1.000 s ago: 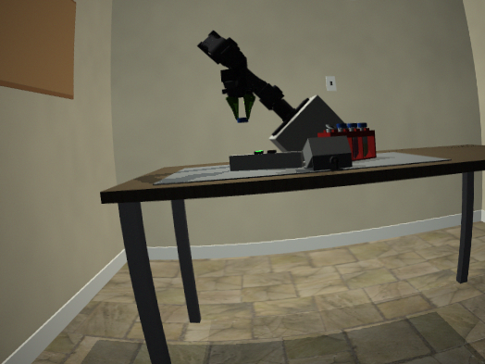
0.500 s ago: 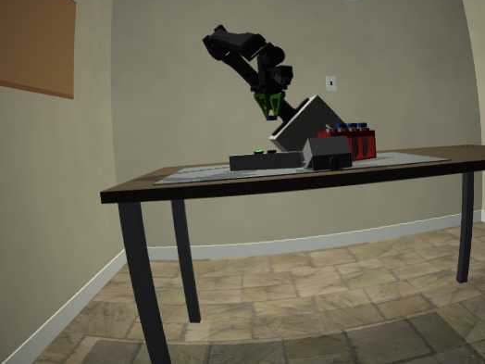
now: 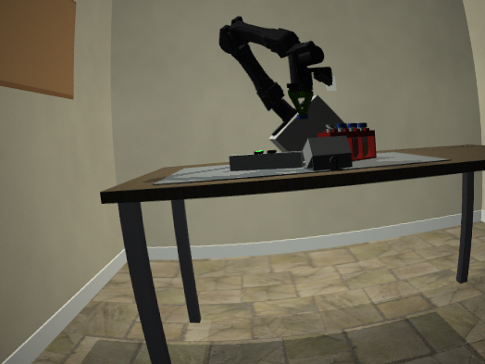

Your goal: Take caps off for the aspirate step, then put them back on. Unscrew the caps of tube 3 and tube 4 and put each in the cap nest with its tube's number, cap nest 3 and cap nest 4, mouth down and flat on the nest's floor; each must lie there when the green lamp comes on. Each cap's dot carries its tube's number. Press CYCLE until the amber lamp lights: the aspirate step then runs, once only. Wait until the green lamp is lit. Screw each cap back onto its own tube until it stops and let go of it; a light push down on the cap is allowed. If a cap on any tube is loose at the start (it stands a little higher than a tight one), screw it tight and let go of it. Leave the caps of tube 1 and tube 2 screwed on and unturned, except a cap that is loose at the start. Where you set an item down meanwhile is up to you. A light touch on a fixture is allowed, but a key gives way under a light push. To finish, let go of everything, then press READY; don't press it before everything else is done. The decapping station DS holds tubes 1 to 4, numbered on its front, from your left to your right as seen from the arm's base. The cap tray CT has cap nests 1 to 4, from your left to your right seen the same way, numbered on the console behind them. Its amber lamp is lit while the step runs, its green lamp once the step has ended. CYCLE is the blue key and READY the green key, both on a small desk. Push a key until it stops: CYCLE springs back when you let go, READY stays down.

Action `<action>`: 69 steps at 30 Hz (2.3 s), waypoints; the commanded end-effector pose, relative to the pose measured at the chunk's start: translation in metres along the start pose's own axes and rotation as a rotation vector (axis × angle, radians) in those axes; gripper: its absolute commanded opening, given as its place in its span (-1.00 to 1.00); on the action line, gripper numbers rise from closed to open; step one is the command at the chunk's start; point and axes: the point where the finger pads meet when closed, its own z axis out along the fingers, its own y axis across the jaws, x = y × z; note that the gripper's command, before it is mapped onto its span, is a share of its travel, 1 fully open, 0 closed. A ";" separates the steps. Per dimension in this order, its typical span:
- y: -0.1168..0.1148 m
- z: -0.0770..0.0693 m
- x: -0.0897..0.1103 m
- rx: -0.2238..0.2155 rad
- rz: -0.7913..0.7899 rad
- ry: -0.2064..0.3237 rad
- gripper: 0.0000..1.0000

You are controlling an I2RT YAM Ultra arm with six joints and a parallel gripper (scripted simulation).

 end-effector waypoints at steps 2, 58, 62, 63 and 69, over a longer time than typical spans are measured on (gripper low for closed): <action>0.002 -0.006 -0.019 0.007 -0.023 -0.022 -1.00; 0.016 0.017 -0.086 0.008 -0.023 -0.024 -1.00; 0.017 0.017 -0.087 0.008 -0.023 -0.024 -1.00; 0.017 0.017 -0.087 0.008 -0.023 -0.024 -1.00; 0.017 0.017 -0.087 0.008 -0.023 -0.024 -1.00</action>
